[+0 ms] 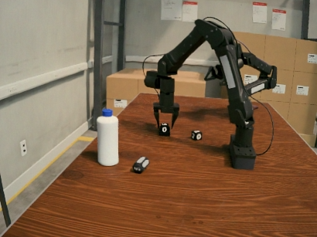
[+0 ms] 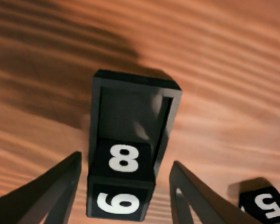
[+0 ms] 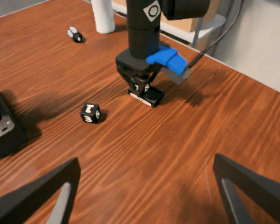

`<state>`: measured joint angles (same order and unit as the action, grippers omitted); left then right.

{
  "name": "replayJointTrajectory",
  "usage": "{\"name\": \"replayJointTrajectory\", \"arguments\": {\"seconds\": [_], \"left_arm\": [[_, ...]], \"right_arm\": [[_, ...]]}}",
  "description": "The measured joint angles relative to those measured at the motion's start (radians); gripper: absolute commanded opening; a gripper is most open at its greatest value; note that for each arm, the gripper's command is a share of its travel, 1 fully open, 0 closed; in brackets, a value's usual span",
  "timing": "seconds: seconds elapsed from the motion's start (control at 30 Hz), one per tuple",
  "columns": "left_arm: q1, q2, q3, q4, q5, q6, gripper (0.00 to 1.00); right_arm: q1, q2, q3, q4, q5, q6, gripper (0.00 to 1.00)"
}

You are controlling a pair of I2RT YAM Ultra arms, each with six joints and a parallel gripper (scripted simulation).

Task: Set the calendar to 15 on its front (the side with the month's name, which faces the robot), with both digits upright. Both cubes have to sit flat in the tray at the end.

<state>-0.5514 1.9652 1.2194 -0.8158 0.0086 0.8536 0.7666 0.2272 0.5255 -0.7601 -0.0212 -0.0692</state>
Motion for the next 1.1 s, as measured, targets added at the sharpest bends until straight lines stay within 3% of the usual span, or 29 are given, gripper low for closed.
{"name": "replayJointTrajectory", "arguments": {"seconds": [0.43,0.47,0.5,1.1], "left_arm": [[-0.006,-0.047,0.0,-0.046,0.0,-0.004,0.55],[-0.006,-0.05,0.002,-0.055,0.0,-0.004,0.64],[-0.006,-0.05,0.006,-0.063,0.0,-0.003,0.64],[0.014,-0.097,0.198,-0.282,0.0,0.014,0.64]], "right_arm": [[0.0,0.0,0.0,0.0,0.0,0.0,1.0],[0.0,0.0,0.0,0.0,0.0,0.0,1.0],[0.0,0.0,0.0,0.0,0.0,0.0,1.0],[0.0,0.0,0.0,0.0,0.0,0.0,1.0]]}}
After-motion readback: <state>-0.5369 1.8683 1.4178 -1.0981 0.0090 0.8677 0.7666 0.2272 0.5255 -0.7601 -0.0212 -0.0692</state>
